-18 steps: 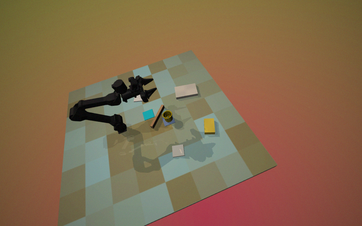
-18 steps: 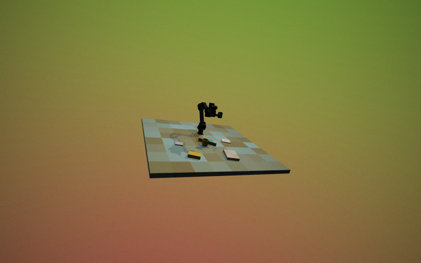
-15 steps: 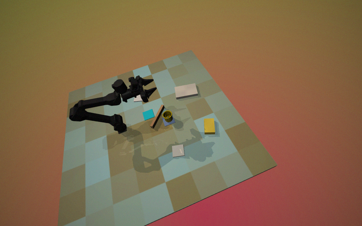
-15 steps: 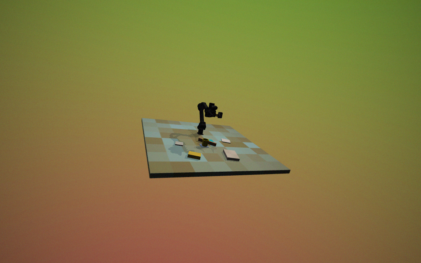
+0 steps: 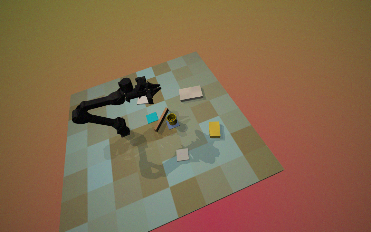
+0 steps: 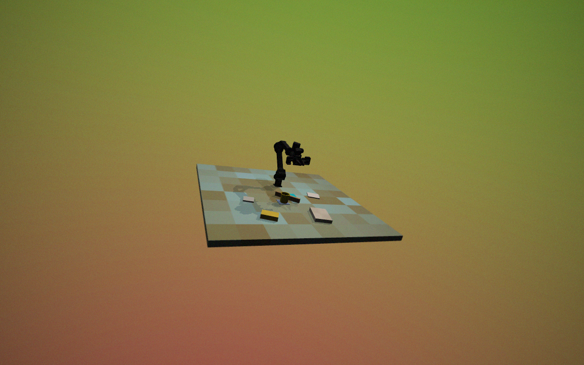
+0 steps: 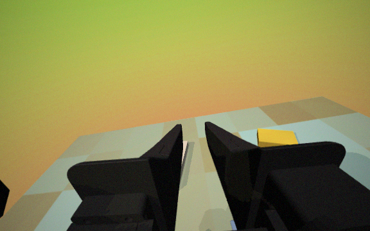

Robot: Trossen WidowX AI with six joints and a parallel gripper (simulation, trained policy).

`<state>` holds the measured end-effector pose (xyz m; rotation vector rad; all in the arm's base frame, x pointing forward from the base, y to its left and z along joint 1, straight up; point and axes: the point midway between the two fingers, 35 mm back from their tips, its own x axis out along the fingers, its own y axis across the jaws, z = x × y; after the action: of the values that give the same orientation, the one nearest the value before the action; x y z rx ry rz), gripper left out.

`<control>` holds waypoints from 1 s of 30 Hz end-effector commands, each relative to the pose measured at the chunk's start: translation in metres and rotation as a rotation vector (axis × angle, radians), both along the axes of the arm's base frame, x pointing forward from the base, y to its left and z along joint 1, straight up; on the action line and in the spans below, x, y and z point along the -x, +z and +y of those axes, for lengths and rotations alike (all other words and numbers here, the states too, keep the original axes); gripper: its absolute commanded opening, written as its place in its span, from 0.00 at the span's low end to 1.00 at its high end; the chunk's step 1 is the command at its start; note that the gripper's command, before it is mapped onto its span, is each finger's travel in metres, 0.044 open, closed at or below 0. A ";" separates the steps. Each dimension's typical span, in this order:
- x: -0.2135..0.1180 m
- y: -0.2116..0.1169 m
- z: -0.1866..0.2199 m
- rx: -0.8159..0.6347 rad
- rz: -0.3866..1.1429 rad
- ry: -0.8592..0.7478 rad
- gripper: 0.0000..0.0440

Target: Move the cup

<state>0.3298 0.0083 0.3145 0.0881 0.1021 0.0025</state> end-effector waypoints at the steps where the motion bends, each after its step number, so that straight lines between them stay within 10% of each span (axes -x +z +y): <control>1: -0.005 -0.001 0.003 -0.017 0.033 0.005 0.23; 30: -0.027 -0.035 0.028 -0.149 0.453 -0.002 0.24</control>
<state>0.3542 0.0361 0.2809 0.2302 0.5317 -0.0026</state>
